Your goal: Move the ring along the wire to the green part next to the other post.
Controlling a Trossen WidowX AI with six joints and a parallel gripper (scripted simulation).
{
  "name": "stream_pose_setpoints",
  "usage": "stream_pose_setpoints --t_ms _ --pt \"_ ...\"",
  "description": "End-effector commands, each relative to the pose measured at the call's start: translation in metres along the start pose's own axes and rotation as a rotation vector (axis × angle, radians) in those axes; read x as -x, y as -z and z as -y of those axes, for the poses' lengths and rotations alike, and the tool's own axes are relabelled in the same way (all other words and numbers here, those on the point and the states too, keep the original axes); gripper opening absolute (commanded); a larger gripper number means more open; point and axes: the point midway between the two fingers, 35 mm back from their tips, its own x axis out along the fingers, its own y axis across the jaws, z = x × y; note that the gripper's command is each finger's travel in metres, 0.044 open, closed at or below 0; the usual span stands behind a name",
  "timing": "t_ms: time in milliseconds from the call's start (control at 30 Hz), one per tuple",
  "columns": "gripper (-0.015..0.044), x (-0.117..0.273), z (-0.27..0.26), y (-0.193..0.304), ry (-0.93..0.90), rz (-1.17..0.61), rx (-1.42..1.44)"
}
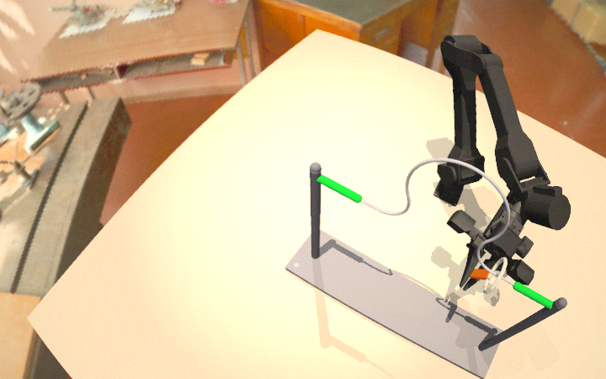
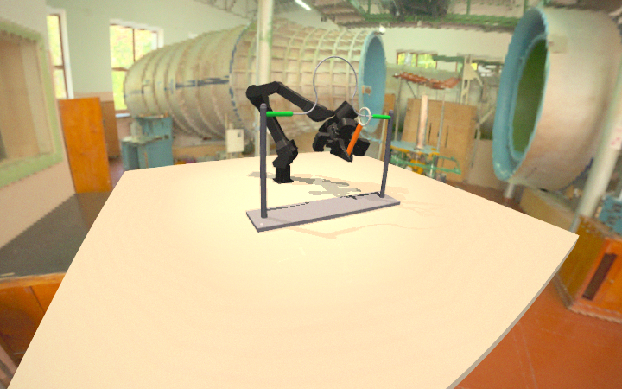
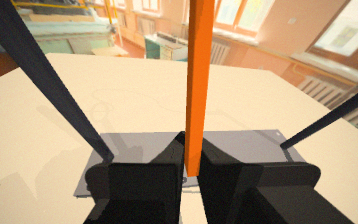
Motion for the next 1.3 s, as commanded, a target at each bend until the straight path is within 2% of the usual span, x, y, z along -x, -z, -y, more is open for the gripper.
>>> stream_pose_setpoints --t_ms 0,1267 --pt "-0.015 0.002 -0.01 -0.003 -0.021 -0.001 -0.036" --pt "-0.015 0.009 -0.051 -0.005 -0.036 0.002 -0.067"
